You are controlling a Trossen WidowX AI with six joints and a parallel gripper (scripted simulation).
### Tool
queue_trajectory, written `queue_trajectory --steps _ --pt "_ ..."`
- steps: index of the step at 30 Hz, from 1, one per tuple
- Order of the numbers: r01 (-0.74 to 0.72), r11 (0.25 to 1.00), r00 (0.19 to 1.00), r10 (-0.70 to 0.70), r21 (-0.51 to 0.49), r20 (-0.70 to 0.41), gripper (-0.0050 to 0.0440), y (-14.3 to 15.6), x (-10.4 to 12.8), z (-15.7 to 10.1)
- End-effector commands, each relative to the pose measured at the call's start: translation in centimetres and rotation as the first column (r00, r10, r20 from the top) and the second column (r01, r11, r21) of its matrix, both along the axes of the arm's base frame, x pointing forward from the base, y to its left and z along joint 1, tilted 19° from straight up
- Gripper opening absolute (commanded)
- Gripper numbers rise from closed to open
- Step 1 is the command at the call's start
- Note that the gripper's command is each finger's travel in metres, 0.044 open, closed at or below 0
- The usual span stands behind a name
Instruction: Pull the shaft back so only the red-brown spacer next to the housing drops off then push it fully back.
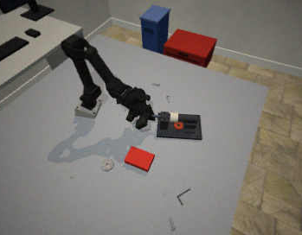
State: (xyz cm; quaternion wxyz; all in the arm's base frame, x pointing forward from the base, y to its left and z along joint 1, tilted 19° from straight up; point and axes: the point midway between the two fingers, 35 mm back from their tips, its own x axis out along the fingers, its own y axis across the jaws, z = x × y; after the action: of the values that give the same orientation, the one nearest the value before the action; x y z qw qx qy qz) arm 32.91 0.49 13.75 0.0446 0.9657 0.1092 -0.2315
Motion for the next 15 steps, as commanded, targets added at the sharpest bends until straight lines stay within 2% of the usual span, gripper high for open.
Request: queue_trajectory --steps 1,15 --pt "-0.005 1.0 1.0 0.005 0.003 0.01 0.0 0.14 0.3 0.4" --pt "-0.005 1.0 1.0 0.005 0.003 0.01 0.0 0.22 0.6 0.51"
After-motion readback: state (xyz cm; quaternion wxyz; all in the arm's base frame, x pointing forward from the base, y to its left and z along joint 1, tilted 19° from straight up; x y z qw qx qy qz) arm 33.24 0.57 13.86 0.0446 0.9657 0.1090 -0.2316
